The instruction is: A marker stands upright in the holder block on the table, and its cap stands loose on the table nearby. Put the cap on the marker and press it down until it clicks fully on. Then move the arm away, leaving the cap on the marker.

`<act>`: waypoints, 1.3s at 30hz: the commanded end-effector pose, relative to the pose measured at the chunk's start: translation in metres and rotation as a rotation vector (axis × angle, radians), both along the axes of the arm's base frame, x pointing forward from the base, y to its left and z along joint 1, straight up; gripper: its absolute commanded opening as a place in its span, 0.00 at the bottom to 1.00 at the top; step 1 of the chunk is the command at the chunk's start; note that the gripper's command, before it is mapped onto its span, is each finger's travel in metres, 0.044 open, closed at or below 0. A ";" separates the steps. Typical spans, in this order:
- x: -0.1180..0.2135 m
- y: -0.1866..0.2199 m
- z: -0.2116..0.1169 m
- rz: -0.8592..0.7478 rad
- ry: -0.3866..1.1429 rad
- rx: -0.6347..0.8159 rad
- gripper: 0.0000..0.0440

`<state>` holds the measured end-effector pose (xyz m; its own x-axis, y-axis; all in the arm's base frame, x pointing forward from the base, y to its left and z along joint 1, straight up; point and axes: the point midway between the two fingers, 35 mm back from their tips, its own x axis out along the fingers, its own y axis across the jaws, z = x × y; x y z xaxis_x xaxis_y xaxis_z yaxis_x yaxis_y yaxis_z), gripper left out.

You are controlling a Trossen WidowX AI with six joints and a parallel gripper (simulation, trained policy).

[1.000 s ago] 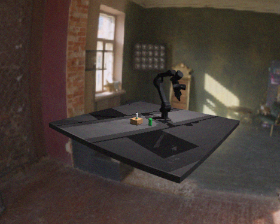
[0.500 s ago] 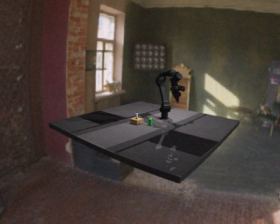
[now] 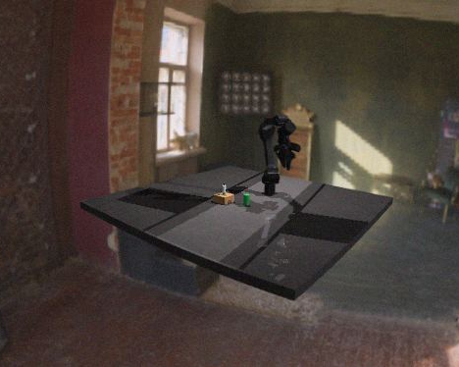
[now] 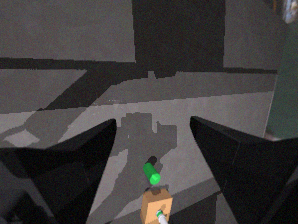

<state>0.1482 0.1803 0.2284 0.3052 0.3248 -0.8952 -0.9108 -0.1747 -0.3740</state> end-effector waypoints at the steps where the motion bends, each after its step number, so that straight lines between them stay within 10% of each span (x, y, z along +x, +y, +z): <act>1: 0.004 -0.001 0.000 -0.026 0.016 -0.002 0.75; 39: 0.063 -0.042 -0.027 -0.313 0.194 -0.108 0.75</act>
<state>0.2083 0.1403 0.2016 0.2016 0.1461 -0.9685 -0.9777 0.0896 -0.1900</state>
